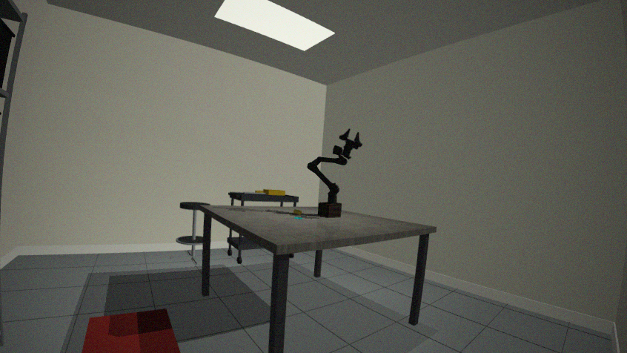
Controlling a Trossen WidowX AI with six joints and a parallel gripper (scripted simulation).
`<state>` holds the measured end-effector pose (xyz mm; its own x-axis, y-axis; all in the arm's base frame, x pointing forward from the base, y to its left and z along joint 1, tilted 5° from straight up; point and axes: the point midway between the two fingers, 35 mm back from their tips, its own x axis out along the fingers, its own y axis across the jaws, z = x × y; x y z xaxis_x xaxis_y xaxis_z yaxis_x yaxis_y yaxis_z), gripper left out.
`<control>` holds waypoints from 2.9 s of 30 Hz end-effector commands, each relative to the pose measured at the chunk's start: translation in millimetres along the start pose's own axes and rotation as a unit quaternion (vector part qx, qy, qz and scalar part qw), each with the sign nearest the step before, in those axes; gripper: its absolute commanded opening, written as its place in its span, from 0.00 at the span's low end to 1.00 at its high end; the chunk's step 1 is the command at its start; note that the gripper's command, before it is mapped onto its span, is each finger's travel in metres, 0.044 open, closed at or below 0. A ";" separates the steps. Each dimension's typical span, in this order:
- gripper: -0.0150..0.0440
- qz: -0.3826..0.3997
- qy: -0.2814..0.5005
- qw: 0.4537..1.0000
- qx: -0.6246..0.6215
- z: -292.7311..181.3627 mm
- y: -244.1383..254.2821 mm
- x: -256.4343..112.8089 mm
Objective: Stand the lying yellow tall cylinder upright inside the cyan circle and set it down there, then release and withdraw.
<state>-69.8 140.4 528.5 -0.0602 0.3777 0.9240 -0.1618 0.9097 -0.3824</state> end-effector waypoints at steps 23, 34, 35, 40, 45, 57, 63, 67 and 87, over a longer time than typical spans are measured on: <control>0.78 0.277 0.189 0.942 -0.022 -155.6 153.0 -22.7; 0.78 0.322 0.412 0.852 0.017 -283.2 161.1 -94.0; 0.78 0.321 0.435 0.841 0.022 -294.2 158.6 -102.4; 0.78 0.296 0.547 0.782 0.046 -344.9 138.7 -148.7; 0.78 0.244 0.654 0.713 0.071 -385.5 107.5 -200.6; 0.78 0.018 0.851 0.509 0.126 -425.7 4.5 -334.4; 0.78 -0.136 0.898 0.392 0.146 -412.6 -49.9 -398.3; 0.78 -0.246 0.905 0.309 0.155 -392.5 -83.0 -437.1; 0.78 -0.742 0.646 -0.097 0.151 -219.6 -169.7 -554.1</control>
<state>223.5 -177.7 82.0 0.1370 -0.0636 -0.9885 0.9745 0.1875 0.1230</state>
